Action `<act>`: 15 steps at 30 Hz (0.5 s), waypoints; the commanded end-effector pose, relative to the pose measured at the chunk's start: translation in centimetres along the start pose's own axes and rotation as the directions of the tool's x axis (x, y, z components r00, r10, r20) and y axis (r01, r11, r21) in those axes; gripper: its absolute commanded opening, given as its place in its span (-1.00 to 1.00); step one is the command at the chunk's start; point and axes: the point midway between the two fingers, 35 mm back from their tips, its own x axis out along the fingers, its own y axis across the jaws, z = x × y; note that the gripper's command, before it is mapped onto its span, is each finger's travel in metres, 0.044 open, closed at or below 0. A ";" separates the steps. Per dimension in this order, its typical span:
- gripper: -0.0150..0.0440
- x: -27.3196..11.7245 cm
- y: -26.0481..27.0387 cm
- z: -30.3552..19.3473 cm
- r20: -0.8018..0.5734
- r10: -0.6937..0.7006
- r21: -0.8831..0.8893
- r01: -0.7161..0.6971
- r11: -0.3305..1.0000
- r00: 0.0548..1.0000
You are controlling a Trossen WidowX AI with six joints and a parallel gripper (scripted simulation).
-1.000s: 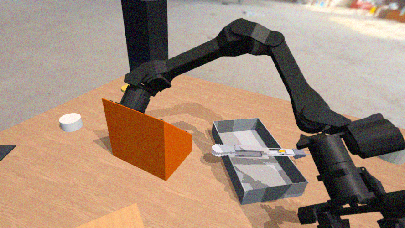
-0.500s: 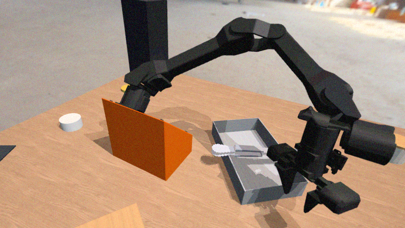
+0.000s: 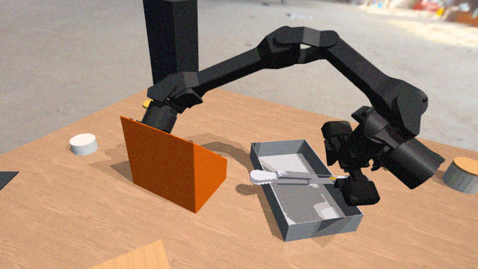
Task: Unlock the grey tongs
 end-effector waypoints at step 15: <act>0.39 0.4 0.6 -0.7 0.017 0.058 0.039 -0.059 0.997 0.998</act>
